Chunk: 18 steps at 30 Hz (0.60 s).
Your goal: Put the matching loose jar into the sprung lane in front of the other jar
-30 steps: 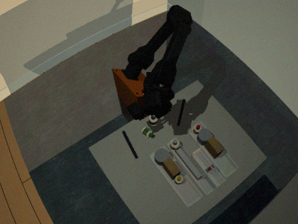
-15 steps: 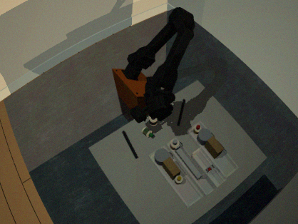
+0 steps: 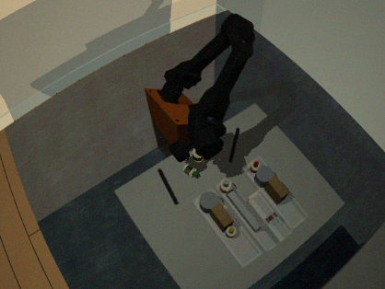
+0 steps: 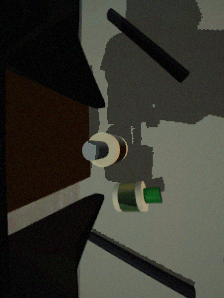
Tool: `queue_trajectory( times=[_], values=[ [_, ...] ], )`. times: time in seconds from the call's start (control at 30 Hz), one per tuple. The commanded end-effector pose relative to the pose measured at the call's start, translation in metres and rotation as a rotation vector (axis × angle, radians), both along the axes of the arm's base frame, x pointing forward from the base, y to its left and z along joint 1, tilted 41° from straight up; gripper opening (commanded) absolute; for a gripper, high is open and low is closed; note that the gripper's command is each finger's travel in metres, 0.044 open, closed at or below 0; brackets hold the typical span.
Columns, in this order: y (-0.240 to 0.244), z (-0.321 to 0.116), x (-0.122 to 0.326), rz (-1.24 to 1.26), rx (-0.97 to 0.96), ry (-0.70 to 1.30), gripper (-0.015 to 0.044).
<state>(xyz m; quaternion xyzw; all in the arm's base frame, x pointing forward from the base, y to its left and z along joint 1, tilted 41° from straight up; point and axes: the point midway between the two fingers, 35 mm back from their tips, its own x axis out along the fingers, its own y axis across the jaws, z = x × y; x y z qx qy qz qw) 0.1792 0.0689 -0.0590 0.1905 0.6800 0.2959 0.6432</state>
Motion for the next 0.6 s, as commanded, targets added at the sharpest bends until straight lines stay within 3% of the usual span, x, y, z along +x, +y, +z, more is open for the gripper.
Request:
queue_trajectory(
  times=[0.0,0.37,0.57],
  values=[
    [0.005,-0.006,-0.004,-0.002,0.007,0.015,0.044],
    [0.015,-0.017,-0.006,-0.002,0.008,0.015,0.044],
    [0.015,-0.017,-0.006,-0.002,0.008,0.015,0.0282]
  ],
)
